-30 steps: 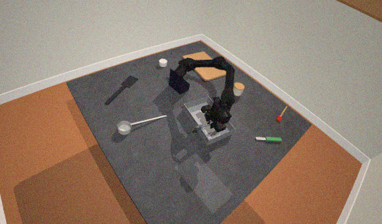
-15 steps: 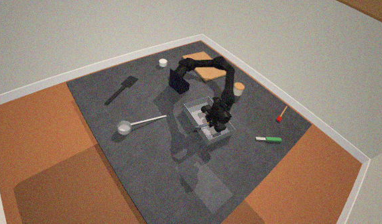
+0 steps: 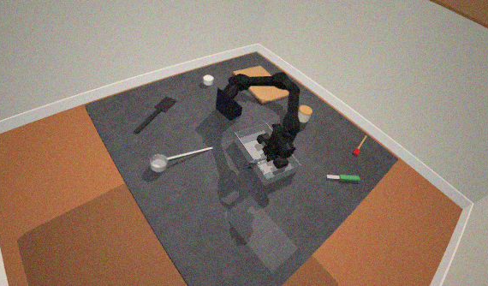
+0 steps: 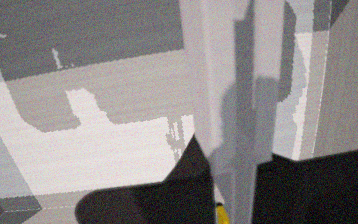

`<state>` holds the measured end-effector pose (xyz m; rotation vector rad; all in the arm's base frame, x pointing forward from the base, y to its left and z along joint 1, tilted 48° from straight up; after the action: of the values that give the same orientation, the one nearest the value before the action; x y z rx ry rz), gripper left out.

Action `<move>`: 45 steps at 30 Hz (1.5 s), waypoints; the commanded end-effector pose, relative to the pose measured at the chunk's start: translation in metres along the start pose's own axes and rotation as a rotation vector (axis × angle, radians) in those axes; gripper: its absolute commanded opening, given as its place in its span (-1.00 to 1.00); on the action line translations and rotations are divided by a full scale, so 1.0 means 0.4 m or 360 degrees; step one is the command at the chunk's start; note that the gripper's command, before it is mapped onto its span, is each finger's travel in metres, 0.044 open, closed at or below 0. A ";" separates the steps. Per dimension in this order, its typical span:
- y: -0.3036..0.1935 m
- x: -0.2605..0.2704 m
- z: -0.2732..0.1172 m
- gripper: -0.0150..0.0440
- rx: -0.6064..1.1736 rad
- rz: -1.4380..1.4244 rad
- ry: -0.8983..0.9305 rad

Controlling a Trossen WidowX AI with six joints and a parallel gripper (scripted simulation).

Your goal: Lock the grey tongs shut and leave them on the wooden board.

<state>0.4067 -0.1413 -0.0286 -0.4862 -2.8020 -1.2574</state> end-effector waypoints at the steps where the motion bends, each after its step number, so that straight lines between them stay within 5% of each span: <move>1: -0.004 -0.007 -0.057 -1.00 0.0007 -0.0003 -0.0017; 8: -0.005 0.002 -0.241 -1.00 0.0004 0.0000 -0.0017; 23: 0.011 0.001 -0.231 -1.00 0.0000 -0.0008 -0.0007; 45: 0.371 0.078 -0.248 -1.00 0.0066 -0.0382 -0.0022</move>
<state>0.4127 -0.1236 0.1352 -0.1926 -2.9404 -1.2267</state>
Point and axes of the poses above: the point midway between the two fingers, 35 mm back from their tips, its own z axis out along the fingers, its own x axis across the jaws, y = z × x, the point moved 9 cm from there along -z, back along the fingers, and after that the axes turned 1 degree about -z, right-handed, at the moved point
